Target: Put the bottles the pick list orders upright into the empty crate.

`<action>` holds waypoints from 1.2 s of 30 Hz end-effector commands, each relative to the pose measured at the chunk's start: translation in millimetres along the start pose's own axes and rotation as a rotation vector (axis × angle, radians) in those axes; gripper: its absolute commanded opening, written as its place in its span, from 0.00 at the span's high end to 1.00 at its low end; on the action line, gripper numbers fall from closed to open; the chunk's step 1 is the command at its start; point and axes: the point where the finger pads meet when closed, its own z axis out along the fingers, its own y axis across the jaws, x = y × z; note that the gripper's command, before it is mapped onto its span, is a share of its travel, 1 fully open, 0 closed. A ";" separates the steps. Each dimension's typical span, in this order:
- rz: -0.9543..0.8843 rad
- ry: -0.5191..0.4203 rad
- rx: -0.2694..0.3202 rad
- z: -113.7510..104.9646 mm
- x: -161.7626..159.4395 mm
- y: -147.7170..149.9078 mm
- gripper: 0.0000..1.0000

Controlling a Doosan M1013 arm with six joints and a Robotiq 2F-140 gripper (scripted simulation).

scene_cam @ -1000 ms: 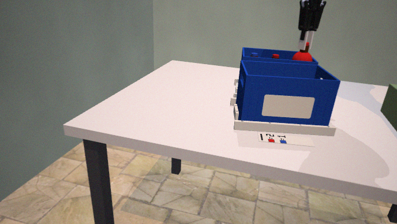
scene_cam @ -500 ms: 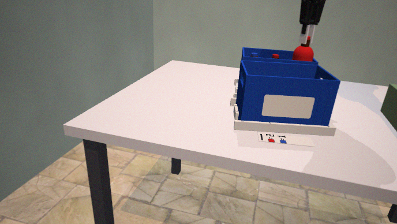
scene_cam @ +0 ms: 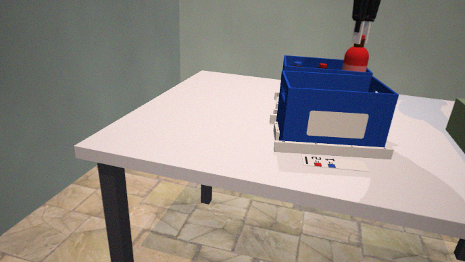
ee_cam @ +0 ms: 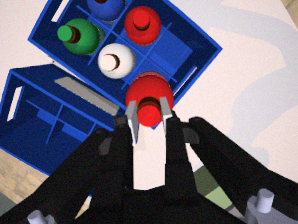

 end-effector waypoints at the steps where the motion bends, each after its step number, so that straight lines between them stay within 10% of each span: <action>1: 0.000 0.000 0.000 -3.4 0.0 0.0 1.00; 36: 0.000 0.000 0.000 -55.1 0.0 0.0 1.00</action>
